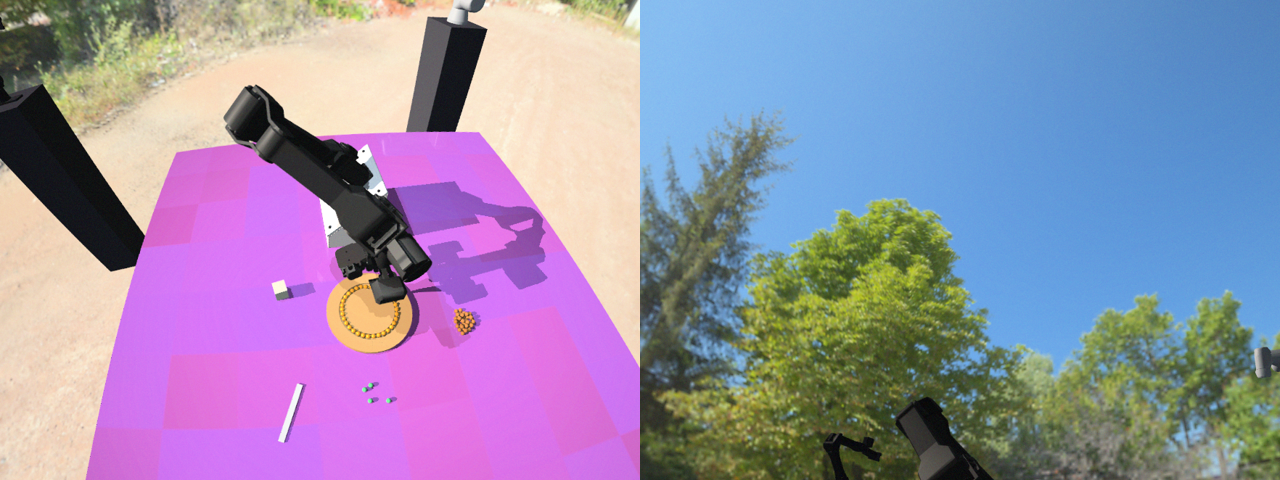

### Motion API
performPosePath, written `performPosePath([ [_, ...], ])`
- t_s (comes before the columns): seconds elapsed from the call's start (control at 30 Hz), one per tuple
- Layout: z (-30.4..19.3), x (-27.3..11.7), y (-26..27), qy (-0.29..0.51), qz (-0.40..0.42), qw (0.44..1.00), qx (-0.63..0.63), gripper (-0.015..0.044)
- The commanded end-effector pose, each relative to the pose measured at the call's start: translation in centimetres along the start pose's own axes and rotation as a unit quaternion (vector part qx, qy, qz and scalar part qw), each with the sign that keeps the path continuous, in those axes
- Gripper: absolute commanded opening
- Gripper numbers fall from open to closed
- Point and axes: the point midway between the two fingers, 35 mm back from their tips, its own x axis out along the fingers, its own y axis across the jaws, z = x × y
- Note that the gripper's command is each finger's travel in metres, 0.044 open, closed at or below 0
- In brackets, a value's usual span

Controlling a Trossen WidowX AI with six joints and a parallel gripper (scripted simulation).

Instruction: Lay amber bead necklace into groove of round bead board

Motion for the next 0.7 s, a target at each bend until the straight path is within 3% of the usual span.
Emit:
performPosePath([
  [0.0, 0.0, 1.0, -0.2, 0.002, -0.005, 1.000, -0.001, 0.0120],
  [0.67, 0.0, 3.0, -0.2, 0.001, -0.004, 1.000, -0.001, 0.0120],
])
